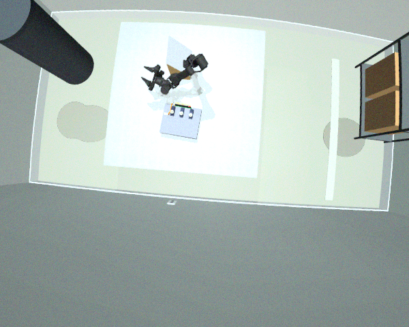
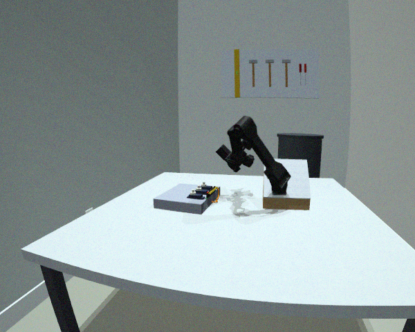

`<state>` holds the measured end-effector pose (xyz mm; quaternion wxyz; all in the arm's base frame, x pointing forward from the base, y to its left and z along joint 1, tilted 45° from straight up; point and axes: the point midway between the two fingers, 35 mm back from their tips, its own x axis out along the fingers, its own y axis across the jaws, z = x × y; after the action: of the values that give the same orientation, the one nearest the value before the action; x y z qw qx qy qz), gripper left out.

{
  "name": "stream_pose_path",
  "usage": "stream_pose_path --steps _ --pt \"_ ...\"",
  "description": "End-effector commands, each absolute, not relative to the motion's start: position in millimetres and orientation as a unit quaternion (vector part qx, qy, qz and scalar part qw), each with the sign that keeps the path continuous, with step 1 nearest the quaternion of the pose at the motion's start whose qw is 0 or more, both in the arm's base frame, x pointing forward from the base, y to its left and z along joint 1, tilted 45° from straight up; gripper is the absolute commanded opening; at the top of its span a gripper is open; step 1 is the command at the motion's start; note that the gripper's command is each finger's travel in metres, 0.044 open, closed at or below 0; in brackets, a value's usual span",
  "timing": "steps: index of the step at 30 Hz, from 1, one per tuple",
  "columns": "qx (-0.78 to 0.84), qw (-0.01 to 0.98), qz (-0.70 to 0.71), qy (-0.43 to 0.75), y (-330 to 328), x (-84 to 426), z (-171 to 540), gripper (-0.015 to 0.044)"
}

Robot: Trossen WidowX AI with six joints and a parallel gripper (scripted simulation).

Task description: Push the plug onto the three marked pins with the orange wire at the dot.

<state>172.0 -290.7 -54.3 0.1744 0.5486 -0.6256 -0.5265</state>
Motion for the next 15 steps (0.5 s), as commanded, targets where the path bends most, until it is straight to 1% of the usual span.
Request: stream_pose_path --steps 1,11,15 --pt "0.549 0.175 -0.527 -0.625 -291 172 -54 0.0374" --pt "0.566 0.199 -0.542 -0.588 -290 188 -45 0.0115" --pt "0.578 0.219 -0.552 -0.561 -289 199 -37 0.0115"
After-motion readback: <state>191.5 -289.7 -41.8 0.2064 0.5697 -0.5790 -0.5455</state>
